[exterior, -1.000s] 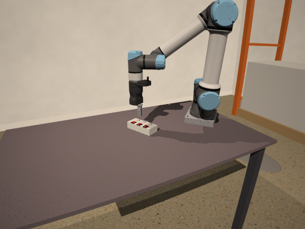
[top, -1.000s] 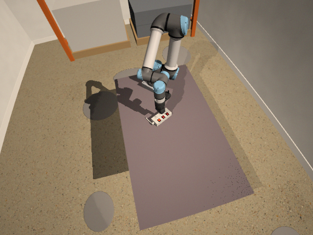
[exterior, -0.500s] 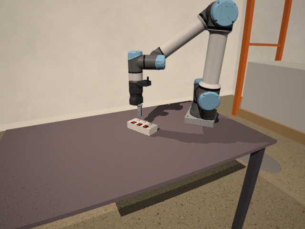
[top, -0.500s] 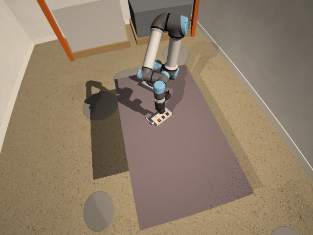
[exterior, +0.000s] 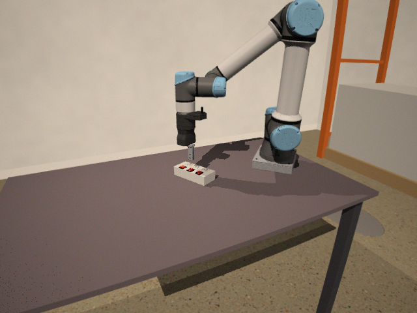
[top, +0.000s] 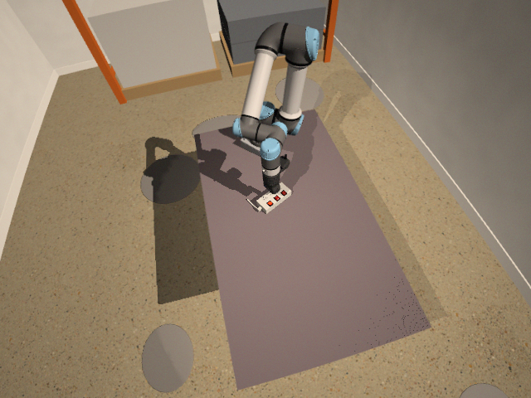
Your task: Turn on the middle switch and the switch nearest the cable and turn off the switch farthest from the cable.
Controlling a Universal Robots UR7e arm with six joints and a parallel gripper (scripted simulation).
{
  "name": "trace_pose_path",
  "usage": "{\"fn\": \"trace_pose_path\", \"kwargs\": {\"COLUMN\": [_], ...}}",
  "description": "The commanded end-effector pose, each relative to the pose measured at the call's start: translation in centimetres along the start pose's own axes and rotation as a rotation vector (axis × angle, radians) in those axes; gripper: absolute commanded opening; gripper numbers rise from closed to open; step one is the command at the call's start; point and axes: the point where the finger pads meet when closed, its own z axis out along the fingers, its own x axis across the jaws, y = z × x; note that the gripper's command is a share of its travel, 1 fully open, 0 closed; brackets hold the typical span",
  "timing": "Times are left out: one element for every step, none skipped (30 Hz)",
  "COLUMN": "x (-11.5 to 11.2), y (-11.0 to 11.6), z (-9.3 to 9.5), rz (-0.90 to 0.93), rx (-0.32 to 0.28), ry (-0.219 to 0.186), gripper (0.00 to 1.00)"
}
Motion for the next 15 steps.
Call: {"fn": "trace_pose_path", "kwargs": {"x": [0.0,0.0,0.0,0.0,0.0,0.0,0.0,0.0,0.0,0.0,0.0,0.0,0.0,0.0,0.0], "y": [0.0,0.0,0.0,0.0,0.0,0.0,0.0,0.0,0.0,0.0,0.0,0.0,0.0,0.0,0.0], "z": [0.6,0.7,0.8,1.0,1.1,1.2,1.4,1.4,1.4,1.5,1.6,1.8,1.9,2.0,2.2], "rz": [0.0,0.0,0.0,0.0,0.0,0.0,0.0,0.0,0.0,0.0,0.0,0.0,0.0,0.0,0.0], "rx": [-0.001,-0.001,-0.001,-0.001,-0.001,-0.001,-0.001,-0.001,-0.001,-0.001,-0.001,-0.001,-0.001,-0.001,-0.001], "ry": [0.001,0.001,0.001,0.001,0.001,0.001,0.001,0.001,0.001,0.001,0.001,0.001,0.001,0.001,0.001], "gripper": [0.0,0.0,0.0,0.0,0.0,0.0,0.0,0.0,0.0,0.0,0.0,0.0,0.0,0.0,0.0]}}
